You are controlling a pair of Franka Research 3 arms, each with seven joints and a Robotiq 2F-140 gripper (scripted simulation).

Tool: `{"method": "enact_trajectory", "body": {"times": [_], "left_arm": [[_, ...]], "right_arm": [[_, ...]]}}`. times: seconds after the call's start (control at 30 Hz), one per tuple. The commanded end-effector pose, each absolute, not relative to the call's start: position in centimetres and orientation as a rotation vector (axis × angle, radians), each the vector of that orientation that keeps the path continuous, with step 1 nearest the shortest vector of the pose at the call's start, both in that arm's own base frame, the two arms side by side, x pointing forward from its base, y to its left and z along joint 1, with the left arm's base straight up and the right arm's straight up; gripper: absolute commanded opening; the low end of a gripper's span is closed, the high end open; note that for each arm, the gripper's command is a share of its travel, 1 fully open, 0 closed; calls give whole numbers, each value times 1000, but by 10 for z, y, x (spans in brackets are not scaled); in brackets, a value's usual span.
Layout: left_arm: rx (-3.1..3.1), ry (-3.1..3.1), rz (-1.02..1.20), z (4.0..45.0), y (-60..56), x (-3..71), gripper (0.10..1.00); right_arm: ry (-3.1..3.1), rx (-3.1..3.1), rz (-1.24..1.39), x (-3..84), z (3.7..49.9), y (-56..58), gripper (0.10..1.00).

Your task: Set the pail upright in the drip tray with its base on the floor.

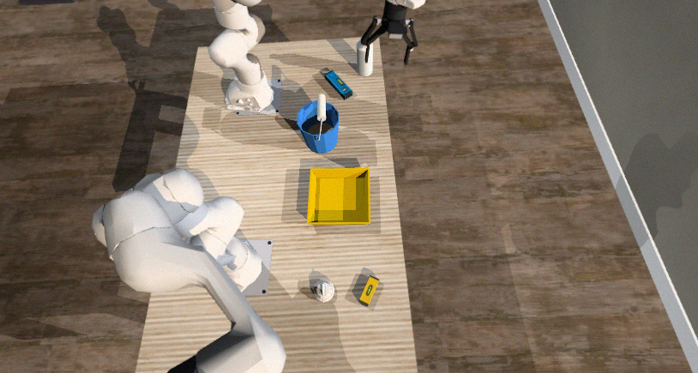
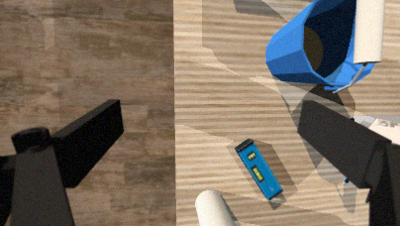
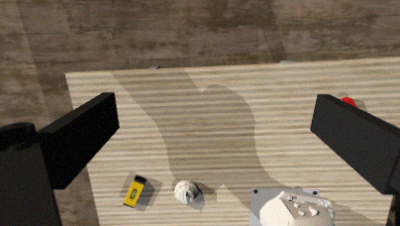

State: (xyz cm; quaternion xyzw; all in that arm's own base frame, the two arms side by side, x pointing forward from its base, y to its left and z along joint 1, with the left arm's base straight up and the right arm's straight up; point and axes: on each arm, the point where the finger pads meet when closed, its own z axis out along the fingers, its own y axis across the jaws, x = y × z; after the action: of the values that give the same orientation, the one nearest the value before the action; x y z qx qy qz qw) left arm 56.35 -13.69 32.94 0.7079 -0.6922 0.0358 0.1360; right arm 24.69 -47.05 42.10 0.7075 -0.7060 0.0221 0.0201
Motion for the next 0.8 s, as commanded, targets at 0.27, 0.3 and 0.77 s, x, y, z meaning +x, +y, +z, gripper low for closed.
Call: {"method": "enact_trajectory", "body": {"times": [0.27,0.3,0.77], "left_arm": [[2251,-1850,57,343,-114,564,1000],[2251,-1850,57,343,-114,564,1000],[2416,-1722,30,358,-87,564,1000]], "right_arm": [[-2448,1928,40,190,418,-502,1000],[-2448,1928,40,190,418,-502,1000],[-2686,1604,19,109,416,-535,1000]]}}
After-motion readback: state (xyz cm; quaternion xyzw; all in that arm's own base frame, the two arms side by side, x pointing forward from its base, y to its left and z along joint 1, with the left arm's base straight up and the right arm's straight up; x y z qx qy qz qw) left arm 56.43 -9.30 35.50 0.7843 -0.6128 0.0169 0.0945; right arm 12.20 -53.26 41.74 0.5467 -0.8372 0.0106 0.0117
